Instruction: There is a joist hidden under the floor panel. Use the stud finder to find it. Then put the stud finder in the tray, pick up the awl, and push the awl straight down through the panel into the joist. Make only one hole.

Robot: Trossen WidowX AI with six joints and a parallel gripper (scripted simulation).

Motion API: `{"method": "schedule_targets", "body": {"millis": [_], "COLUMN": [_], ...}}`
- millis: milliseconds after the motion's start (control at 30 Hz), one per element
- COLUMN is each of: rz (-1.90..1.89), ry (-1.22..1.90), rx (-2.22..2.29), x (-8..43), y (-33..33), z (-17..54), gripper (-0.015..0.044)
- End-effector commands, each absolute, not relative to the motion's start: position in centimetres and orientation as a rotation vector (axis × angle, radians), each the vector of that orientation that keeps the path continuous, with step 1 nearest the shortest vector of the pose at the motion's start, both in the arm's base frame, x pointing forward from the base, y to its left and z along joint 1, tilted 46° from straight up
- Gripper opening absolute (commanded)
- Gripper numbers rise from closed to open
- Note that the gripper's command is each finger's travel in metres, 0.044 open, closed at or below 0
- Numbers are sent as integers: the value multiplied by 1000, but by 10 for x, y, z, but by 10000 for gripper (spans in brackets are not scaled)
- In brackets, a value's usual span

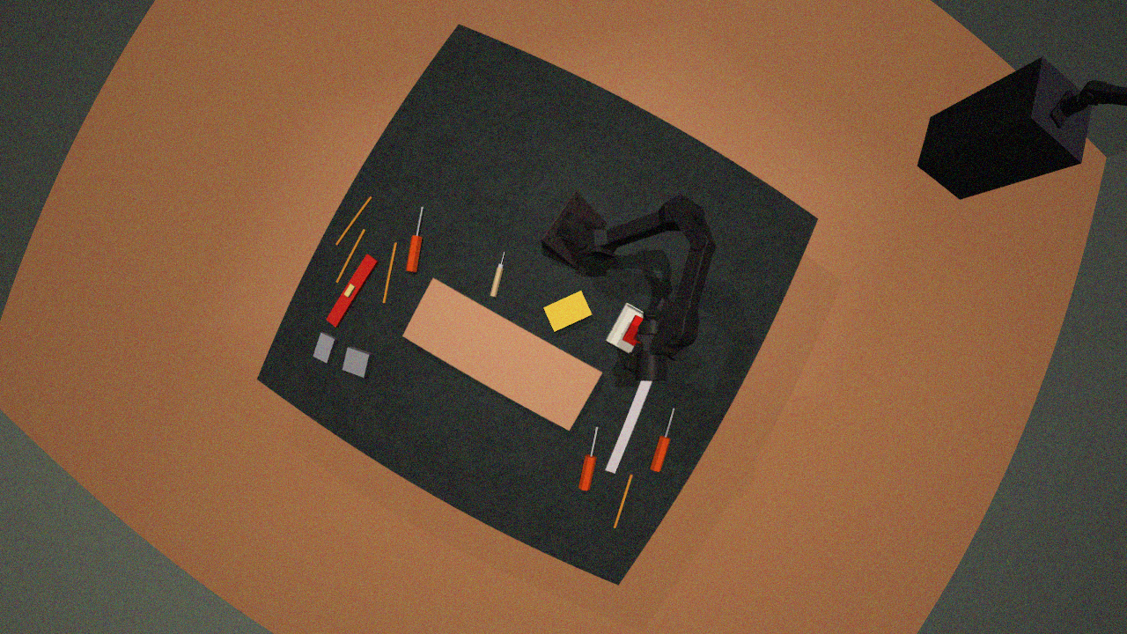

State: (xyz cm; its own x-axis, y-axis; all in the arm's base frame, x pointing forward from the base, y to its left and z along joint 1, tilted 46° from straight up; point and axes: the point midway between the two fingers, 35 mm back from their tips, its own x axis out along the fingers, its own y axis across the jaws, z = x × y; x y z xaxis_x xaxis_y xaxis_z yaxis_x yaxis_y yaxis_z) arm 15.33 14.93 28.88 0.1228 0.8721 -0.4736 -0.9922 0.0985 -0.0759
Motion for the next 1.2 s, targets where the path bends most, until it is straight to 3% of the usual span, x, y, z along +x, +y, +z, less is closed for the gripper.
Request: {"method": "schedule_targets", "body": {"millis": [0, 1167], "rz": [1419, 1421], "ry": [352, 360], "rx": [-424, -438], "x": [153, 161], "y": [151, 178], "z": [284, 255], "gripper": [0, 0]}}
